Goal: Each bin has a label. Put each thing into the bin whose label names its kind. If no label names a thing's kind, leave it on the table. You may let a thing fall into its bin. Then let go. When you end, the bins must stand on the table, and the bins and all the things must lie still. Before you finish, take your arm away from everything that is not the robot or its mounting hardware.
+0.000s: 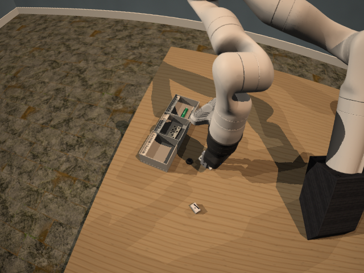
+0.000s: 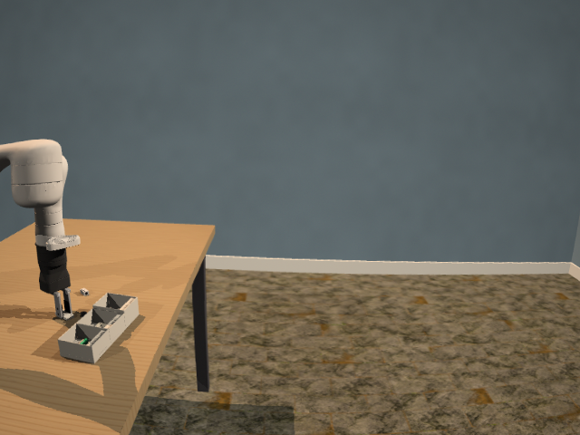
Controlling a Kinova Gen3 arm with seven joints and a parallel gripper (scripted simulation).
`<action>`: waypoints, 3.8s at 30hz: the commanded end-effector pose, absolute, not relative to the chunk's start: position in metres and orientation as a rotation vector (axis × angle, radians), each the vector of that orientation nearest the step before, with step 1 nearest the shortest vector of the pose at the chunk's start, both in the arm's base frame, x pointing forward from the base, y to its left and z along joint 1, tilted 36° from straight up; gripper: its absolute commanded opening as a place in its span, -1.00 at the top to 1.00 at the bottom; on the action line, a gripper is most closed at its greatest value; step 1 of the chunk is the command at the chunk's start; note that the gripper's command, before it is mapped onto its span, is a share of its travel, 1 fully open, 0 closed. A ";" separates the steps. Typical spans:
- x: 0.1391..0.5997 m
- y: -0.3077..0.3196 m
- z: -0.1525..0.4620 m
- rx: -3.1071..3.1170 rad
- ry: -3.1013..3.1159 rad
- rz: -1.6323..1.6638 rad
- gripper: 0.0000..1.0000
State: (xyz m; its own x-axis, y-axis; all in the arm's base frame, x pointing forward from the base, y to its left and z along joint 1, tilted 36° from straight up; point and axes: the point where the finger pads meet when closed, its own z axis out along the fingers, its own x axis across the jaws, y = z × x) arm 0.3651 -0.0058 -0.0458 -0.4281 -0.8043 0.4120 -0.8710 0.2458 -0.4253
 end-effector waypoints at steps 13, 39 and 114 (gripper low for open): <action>0.362 0.002 -0.035 1.617 -2.392 0.933 0.02; 0.351 0.027 0.003 1.617 -2.392 0.932 0.02; 0.473 -0.011 0.049 0.019 -3.251 0.975 0.02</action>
State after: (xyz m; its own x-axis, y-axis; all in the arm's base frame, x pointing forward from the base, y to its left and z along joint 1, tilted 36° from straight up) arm 0.4739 -0.0090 0.0528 -0.9668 -0.0844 -0.2410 0.0622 0.8375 -0.5429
